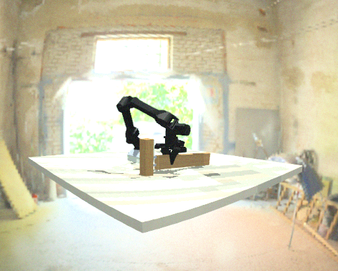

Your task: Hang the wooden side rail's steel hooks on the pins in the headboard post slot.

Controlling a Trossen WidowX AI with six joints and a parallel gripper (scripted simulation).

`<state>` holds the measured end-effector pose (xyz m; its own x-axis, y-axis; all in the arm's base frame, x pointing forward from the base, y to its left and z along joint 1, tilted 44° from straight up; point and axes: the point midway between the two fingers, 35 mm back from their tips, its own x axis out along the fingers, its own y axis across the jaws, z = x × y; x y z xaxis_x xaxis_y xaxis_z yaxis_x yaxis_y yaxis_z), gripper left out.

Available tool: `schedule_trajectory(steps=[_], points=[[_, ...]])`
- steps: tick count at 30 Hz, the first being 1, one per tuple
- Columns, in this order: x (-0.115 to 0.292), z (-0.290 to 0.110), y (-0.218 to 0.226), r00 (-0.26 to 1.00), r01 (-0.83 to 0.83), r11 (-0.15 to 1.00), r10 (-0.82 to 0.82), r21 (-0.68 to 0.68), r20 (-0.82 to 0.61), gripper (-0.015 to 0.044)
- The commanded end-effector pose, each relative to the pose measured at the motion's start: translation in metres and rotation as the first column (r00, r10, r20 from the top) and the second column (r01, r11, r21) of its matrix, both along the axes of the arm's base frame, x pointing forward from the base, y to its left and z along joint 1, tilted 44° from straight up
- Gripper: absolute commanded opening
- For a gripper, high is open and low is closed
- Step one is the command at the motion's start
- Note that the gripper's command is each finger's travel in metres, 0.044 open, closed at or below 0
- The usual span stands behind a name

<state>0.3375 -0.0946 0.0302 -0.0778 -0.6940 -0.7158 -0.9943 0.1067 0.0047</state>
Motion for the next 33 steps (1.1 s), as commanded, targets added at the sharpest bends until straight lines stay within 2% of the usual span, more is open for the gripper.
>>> schedule_trajectory(steps=[1, 33], points=[[0.0034, 0.0034, 0.0011, 1.0, -0.009, 1.0, 0.009, 0.0, 0.005, 0.0], [0.0009, 0.0047, -0.0024, 1.0, -0.009, 1.0, 0.009, 0.0, 0.005, 0.0]])
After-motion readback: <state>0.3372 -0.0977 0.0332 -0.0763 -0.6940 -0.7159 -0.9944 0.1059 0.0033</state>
